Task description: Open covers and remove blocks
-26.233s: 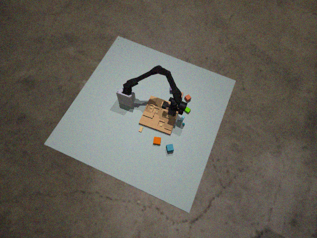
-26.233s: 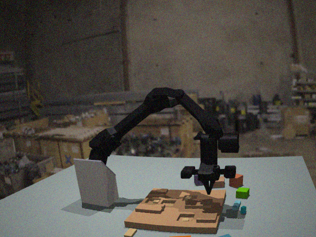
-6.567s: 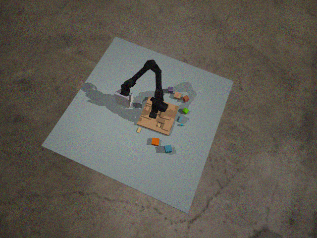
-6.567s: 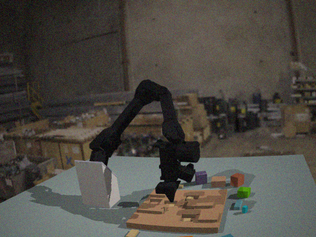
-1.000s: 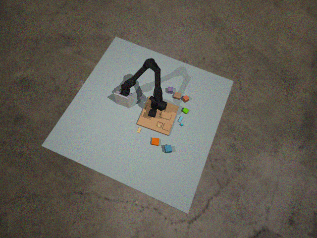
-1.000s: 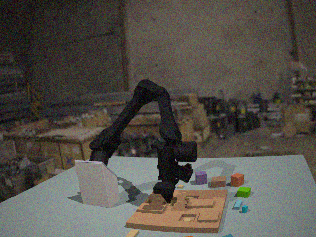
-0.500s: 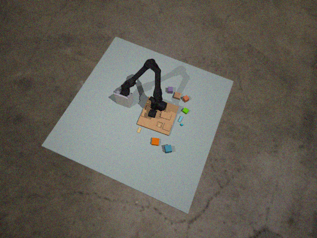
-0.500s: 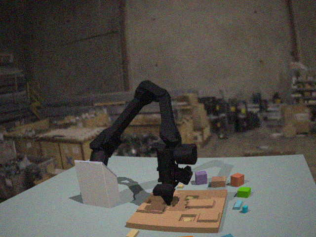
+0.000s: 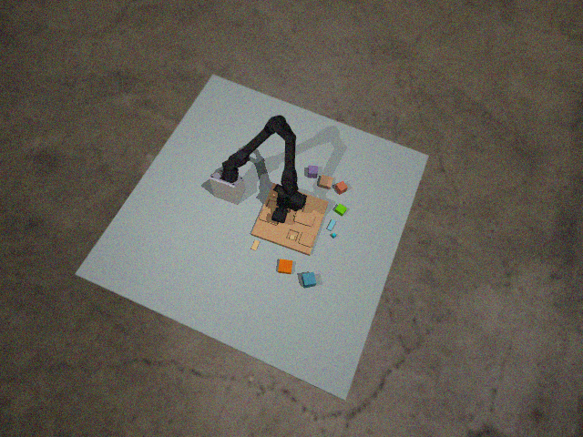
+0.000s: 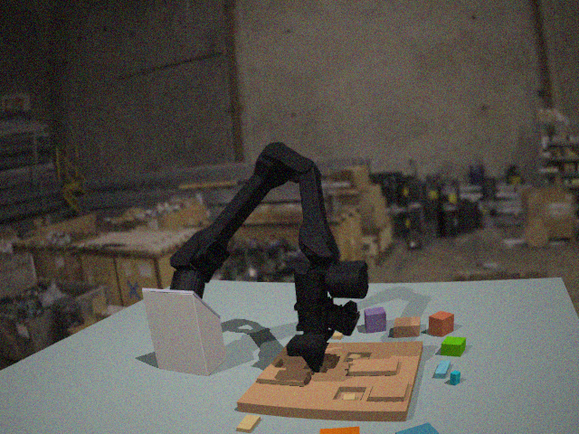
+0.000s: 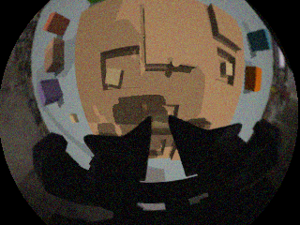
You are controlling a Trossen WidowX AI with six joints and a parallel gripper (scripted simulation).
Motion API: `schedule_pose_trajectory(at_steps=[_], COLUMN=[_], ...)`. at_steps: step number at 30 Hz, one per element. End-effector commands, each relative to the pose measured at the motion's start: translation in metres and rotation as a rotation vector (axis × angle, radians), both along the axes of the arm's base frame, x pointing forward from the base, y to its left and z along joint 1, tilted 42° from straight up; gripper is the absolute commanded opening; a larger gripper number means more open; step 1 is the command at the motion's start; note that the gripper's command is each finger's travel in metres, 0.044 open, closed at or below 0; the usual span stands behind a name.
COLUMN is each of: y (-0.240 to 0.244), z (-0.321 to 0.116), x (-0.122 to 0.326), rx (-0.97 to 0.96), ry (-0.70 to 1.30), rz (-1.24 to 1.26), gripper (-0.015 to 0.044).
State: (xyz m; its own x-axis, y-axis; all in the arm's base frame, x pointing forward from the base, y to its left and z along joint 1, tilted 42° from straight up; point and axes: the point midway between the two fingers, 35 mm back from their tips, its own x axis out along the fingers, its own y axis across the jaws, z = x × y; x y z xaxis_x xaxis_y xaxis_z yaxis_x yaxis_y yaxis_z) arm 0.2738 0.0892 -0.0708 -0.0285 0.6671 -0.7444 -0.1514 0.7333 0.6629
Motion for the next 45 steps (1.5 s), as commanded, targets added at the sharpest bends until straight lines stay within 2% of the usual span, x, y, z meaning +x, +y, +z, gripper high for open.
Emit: schedule_pose_trajectory(at_steps=[1,4,45], y=[0.0,0.0,-0.032], z=[0.0,0.0,0.034], x=[0.0,0.0,0.002], rx=[0.0,0.0,0.001], ry=[-0.001,-0.001,0.004], rz=[0.0,0.0,-0.002], gripper=[0.0097,0.008,0.008])
